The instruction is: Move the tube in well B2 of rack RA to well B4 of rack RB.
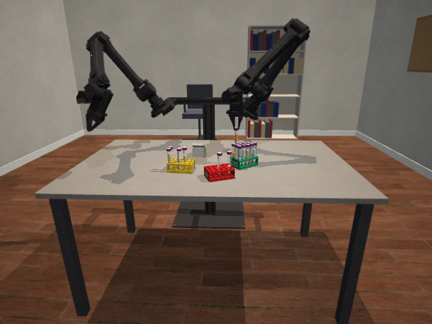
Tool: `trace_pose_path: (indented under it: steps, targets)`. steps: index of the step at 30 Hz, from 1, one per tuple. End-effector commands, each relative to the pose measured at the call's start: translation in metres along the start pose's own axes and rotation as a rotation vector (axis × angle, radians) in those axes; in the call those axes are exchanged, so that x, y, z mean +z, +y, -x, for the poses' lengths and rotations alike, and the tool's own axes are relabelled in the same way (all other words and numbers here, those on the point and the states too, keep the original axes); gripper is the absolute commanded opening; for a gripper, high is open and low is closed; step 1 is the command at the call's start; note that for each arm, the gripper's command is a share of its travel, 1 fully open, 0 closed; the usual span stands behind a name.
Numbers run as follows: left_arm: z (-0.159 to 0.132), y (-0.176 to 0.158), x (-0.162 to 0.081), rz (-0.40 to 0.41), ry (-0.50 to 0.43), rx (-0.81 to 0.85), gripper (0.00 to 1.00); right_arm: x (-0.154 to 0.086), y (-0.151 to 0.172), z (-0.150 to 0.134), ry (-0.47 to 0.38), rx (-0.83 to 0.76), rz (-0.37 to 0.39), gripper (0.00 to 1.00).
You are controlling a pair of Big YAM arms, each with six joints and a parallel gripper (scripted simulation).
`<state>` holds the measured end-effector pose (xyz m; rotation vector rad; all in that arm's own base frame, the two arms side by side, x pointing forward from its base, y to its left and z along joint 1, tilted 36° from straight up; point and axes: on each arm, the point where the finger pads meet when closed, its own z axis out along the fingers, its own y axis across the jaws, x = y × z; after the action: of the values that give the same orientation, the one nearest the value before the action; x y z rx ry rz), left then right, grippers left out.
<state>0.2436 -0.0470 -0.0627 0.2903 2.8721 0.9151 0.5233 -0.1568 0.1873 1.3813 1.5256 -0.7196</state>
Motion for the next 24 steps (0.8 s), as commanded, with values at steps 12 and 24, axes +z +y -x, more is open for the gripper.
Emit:
trace_pose_path:
  steps: [12,24]
  targets:
    - [0.045,-0.031,-0.003,-0.003,-0.012,-0.01,0.0,-0.005,0.009,0.009,-0.006,0.024,0.015,0.3]
    - [0.073,-0.051,-0.004,-0.004,-0.013,-0.008,0.0,-0.005,0.009,0.009,-0.006,0.024,0.015,0.3]
